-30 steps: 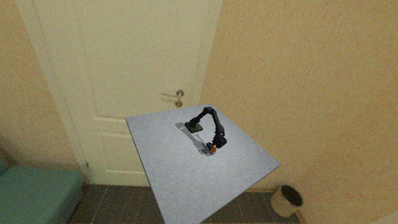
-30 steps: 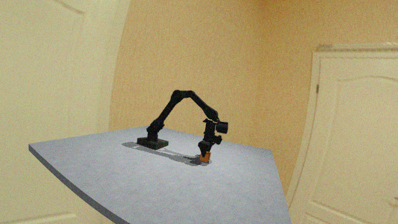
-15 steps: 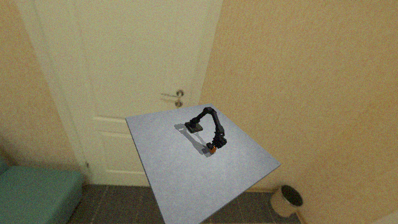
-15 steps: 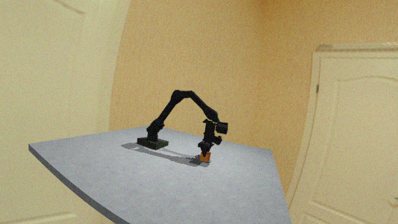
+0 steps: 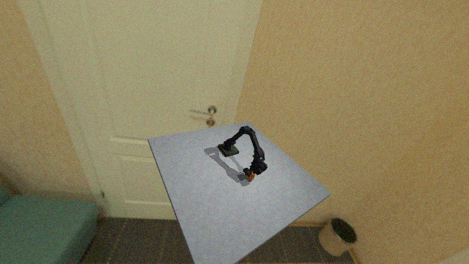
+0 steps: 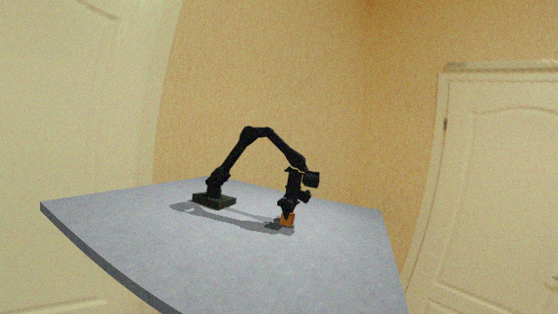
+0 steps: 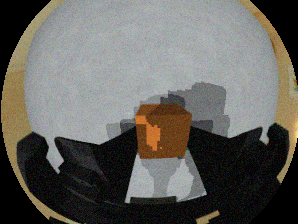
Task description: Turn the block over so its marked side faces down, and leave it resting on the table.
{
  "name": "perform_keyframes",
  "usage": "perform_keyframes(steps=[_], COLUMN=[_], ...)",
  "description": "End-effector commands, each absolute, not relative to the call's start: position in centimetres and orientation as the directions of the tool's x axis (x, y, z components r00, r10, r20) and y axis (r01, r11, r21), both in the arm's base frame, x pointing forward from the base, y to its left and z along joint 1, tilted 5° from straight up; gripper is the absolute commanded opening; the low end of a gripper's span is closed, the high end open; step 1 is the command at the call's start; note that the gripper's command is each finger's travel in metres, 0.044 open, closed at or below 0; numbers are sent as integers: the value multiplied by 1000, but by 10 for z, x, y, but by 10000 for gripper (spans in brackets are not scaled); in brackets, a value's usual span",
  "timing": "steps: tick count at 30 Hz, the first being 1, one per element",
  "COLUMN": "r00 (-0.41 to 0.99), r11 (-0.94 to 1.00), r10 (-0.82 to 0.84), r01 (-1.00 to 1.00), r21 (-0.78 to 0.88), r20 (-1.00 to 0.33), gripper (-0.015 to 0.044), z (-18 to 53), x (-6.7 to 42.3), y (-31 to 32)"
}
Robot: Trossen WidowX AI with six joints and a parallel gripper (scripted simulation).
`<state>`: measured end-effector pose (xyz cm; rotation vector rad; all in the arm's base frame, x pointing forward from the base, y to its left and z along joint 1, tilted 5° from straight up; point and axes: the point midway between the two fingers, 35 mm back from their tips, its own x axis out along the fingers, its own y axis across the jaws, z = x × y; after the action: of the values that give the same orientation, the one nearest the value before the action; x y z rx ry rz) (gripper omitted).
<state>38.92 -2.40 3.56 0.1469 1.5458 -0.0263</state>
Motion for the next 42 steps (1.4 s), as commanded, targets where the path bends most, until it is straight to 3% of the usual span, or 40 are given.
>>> perform_keyframes(steps=[1, 9, 42], r00=[34, 43, 490], r11=[990, 991, 991], r10=[76, 74, 13], r01=[113, 112, 113], r21=[80, 79, 78], r20=[-996, -996, -872], gripper=[0, 0, 0], z=[54, 63, 55], x=[390, 390, 387], y=[-25, -26, -25])
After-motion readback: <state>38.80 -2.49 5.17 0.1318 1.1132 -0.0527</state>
